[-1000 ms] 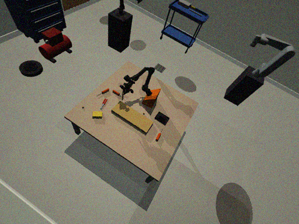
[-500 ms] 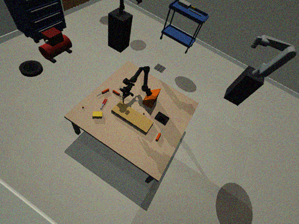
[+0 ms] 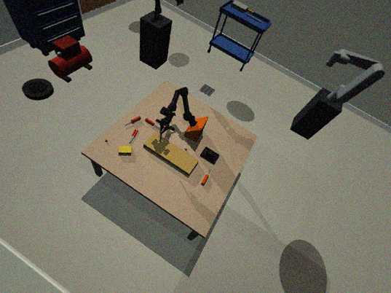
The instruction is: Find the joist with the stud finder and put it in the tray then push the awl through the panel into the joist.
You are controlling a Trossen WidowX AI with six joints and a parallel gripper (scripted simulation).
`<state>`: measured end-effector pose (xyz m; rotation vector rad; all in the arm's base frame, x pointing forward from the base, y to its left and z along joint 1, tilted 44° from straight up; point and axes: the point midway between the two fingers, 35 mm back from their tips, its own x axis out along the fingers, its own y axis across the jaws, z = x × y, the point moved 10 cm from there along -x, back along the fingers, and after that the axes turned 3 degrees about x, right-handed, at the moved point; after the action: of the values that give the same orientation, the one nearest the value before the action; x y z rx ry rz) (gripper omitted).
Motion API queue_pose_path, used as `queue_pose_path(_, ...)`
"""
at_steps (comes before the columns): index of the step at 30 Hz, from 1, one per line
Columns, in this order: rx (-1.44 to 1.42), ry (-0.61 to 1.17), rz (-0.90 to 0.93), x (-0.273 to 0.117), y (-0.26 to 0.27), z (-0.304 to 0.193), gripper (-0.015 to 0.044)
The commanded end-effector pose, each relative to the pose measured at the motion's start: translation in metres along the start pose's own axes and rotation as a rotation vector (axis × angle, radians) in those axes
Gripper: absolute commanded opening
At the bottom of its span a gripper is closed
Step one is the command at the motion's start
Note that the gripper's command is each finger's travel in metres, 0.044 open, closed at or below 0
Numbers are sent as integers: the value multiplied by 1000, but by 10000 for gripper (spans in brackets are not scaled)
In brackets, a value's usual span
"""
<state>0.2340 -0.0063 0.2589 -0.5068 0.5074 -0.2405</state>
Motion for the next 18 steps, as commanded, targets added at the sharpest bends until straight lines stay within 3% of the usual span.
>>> queue_pose_path(1, -48, 33, -23, 5, 16, 8, 0)
queue_pose_path(18, -156, 82, -78, 9, 49, 17, 0)
